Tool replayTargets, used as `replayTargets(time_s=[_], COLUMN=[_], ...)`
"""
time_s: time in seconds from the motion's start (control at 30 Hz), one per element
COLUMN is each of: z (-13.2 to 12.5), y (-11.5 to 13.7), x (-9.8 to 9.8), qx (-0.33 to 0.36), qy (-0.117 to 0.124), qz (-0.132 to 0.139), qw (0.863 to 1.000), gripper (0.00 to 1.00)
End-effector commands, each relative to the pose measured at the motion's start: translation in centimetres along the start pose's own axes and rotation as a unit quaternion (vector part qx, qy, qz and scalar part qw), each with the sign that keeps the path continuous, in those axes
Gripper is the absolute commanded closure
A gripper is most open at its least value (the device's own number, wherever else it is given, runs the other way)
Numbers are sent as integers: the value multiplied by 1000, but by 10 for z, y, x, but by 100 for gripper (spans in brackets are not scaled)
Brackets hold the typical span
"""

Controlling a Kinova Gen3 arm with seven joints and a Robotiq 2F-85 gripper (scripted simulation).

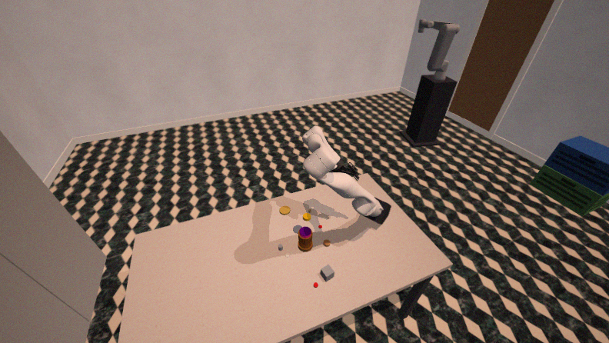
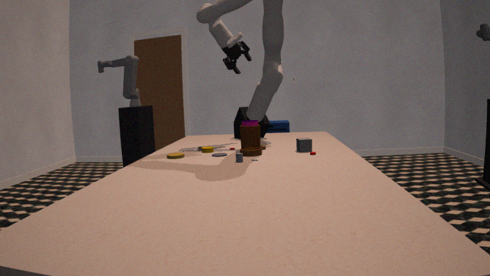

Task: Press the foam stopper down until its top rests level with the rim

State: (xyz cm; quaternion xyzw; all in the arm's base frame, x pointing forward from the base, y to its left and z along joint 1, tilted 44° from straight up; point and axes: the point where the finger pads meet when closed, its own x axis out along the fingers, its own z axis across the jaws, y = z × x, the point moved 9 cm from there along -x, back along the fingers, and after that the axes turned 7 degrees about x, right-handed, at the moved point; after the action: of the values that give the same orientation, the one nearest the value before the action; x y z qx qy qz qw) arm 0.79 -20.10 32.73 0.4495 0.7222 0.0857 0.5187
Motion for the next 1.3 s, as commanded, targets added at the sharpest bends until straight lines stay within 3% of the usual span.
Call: replayTargets(time_s=[0.0,0.53,0.57,0.83,1.03,1.1,1.27], z=[0,0,0,14,48,48,85], y=[0,0,0,10,40,40,82], x=[0,0,0,2,7,7,14], qx=[0,0,0,-26,-93,-93,-170], qy=[0,0,0,-24,-84,-84,-154], qz=[0,0,0,-7,-24,-24,-41], qw=[1000,1000,1000,999,992,992,972], gripper=[0,0,100,100,100,100,100])
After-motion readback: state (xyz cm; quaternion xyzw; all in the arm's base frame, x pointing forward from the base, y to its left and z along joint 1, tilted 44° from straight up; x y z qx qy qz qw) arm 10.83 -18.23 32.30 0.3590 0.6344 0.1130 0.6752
